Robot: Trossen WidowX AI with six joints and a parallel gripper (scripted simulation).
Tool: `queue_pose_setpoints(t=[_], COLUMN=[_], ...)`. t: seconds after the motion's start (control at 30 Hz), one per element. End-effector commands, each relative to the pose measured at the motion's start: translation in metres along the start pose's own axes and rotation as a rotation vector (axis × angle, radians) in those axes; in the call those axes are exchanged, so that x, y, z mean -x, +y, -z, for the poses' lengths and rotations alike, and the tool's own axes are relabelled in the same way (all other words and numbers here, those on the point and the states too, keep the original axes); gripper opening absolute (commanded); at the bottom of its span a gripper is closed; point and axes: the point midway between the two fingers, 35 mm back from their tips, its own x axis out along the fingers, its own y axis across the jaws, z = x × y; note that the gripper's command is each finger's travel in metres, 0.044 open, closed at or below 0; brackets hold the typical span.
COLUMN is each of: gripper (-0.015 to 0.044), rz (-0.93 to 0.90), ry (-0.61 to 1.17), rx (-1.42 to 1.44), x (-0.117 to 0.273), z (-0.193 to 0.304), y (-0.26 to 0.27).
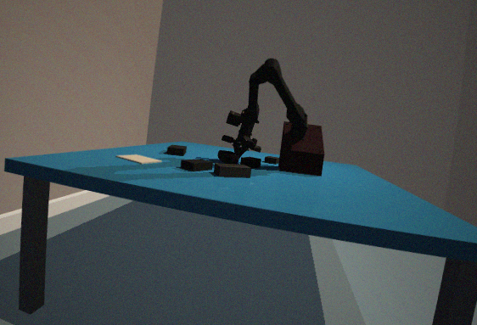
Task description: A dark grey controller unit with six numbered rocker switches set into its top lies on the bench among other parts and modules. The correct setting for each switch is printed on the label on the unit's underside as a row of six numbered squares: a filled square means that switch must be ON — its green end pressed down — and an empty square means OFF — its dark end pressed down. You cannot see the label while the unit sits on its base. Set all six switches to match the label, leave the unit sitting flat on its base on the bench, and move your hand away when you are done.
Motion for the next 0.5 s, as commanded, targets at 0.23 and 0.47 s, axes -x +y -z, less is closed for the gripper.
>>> queue_pose_setpoints(t=[0.23, 0.47], gripper=[0.0, 0.0], rz=[0.003, 0.003], ry=[0.004, 0.004], rx=[-0.001, -0.001], x=[-0.002, -0.004], z=[0.001, 0.002], y=[-0.013, -0.022])
